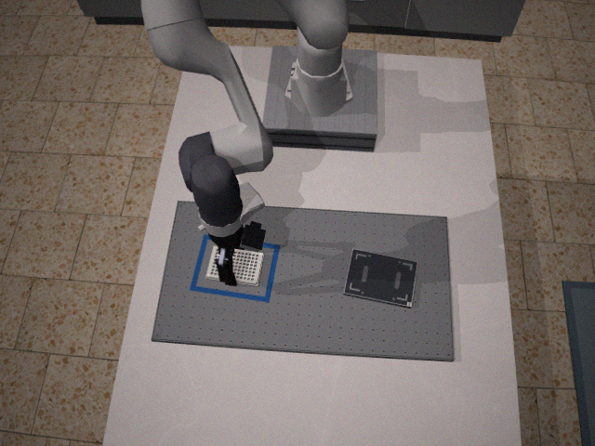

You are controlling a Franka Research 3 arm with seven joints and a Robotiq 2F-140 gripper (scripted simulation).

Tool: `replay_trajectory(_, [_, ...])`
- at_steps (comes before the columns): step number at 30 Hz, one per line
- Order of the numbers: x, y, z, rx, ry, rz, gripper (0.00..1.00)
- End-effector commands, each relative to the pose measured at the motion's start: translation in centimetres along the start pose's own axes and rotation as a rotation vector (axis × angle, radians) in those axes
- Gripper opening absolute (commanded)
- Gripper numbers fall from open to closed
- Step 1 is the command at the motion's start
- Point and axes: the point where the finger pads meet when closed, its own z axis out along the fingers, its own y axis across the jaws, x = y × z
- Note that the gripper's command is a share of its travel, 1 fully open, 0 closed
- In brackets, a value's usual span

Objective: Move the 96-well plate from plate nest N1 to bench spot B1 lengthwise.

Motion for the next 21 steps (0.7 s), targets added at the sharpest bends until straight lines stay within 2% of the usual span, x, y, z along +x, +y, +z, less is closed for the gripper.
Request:
replay_trajectory(1, [0.14,0.07,0.13,-0.003,0.002,0.001,0.6])
replay_trajectory(11, [0.13,0.09,0.17,-0.003,0.002,0.001,0.6])
replay_trajectory(12, [0.13,0.09,0.17,-0.003,0.002,0.001,1.0])
replay_trajectory(21, [0.13,0.09,0.17,-0.003,0.002,0.001,1.0])
